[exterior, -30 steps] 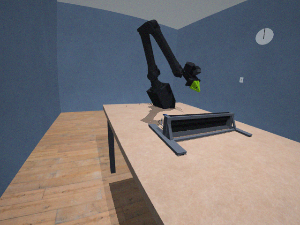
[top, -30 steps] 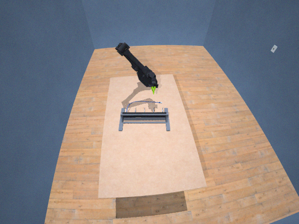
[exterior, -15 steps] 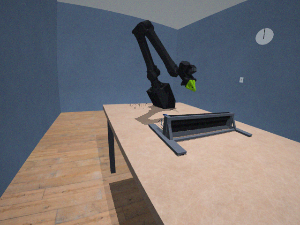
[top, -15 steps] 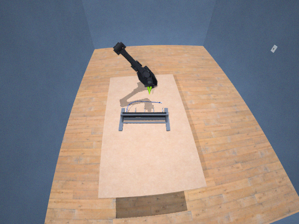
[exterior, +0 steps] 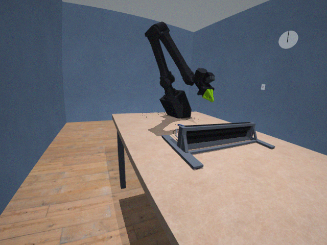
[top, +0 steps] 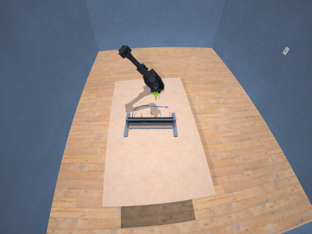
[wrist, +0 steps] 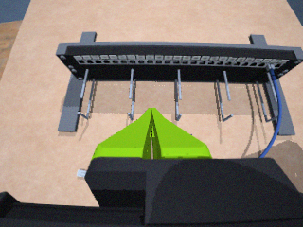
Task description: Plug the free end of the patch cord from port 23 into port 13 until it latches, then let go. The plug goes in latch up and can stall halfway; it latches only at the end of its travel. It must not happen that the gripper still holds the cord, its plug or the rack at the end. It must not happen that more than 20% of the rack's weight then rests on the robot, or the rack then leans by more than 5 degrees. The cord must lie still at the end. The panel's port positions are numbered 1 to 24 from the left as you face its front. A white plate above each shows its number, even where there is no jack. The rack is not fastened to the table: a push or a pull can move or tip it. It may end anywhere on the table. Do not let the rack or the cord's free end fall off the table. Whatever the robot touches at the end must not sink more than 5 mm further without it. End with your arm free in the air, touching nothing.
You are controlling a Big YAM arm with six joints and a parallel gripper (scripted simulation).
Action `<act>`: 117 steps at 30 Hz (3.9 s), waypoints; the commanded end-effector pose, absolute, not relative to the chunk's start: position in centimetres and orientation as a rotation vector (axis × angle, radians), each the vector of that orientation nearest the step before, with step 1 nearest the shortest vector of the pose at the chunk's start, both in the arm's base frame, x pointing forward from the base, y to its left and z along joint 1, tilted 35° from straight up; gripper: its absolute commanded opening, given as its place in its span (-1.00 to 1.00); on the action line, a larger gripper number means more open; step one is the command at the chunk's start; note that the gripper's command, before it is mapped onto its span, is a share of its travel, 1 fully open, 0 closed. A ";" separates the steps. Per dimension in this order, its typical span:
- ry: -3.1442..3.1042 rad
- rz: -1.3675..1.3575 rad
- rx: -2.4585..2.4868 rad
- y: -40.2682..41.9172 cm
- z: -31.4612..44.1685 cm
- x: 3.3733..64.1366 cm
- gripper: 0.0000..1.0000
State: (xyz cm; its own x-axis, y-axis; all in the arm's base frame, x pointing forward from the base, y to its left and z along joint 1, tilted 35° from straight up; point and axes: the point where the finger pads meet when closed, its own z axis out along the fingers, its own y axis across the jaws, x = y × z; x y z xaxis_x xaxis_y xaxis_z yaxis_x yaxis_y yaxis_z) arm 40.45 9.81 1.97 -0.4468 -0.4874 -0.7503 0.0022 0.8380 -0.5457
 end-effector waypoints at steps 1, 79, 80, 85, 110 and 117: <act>1.934 -0.597 -0.326 9.5 2.1 44.1 -1.00; 1.919 -0.603 -0.312 5.9 -0.1 52.5 -1.00; 1.919 -0.603 -0.312 5.9 -0.1 52.5 -1.00; 1.920 -0.603 -0.313 5.9 -0.1 52.5 -1.00; 1.924 -0.604 -0.313 5.9 -0.1 52.3 -1.00; 1.925 -0.585 -0.323 7.9 0.9 48.7 -1.00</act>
